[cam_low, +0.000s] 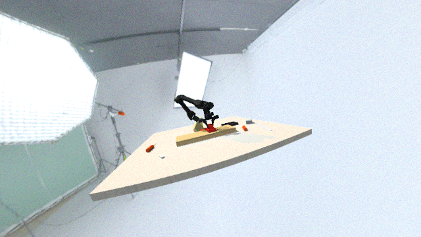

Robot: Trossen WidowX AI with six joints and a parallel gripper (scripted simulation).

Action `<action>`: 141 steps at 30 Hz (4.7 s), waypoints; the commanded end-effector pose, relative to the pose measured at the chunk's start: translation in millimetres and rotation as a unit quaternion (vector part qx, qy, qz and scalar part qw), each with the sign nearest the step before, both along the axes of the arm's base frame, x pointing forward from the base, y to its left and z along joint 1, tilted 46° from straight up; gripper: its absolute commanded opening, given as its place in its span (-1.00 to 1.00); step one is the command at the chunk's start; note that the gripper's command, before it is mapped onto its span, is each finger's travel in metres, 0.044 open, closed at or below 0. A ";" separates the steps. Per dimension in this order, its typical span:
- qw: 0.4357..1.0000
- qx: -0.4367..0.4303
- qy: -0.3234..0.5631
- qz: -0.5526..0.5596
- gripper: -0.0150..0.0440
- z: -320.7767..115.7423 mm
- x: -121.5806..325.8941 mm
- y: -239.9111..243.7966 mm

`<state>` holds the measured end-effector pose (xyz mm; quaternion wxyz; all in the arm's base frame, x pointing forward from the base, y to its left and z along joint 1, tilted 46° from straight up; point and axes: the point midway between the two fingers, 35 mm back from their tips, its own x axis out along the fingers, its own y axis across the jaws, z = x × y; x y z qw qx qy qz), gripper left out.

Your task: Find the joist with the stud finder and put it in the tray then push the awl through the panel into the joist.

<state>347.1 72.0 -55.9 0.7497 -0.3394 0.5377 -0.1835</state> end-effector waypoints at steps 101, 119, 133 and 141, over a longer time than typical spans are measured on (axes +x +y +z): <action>1.000 -0.006 -0.001 -0.001 -0.49 126.8 16.5 -125.3; 1.000 -0.007 -0.001 -0.001 -0.49 148.8 19.3 -146.4; 1.000 -0.008 -0.002 -0.001 -0.49 165.9 21.5 -162.7; 1.000 -0.008 -0.002 -0.001 -0.49 175.8 22.7 -172.1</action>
